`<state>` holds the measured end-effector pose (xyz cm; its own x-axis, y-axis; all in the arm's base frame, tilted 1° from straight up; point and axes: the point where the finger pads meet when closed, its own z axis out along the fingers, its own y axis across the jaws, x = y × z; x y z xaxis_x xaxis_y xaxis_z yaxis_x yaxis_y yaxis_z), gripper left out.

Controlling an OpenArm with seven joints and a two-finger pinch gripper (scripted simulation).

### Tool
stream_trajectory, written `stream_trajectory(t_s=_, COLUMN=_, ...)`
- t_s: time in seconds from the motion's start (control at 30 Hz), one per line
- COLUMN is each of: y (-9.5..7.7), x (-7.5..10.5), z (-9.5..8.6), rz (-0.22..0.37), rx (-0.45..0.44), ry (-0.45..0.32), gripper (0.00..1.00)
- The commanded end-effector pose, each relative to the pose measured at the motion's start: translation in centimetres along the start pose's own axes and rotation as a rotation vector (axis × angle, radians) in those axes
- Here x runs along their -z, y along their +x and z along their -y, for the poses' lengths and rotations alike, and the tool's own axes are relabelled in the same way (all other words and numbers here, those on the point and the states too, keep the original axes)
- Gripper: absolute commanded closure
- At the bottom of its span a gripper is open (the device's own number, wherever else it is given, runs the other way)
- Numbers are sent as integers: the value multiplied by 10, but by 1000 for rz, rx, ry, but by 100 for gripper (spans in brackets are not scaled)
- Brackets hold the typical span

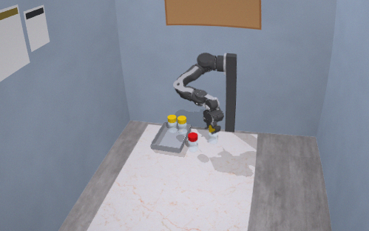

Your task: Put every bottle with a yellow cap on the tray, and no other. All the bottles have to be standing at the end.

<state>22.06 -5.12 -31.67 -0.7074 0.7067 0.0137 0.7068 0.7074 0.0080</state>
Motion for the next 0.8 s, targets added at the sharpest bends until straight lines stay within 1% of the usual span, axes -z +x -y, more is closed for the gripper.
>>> stream_trajectory(t_s=0.0, y=0, x=7, z=0, rz=-3, rx=-7, ry=3, gripper=100)
stream_trajectory(t_s=0.23, y=0, x=7, z=0, rz=-3, rx=-7, ry=3, gripper=100)
stream_trajectory(t_s=0.57, y=0, x=37, z=-1, rz=-2, rx=-9, ry=2, gripper=100)
stream_trajectory(t_s=0.77, y=0, x=37, z=-1, rz=-2, rx=-9, ry=2, gripper=100)
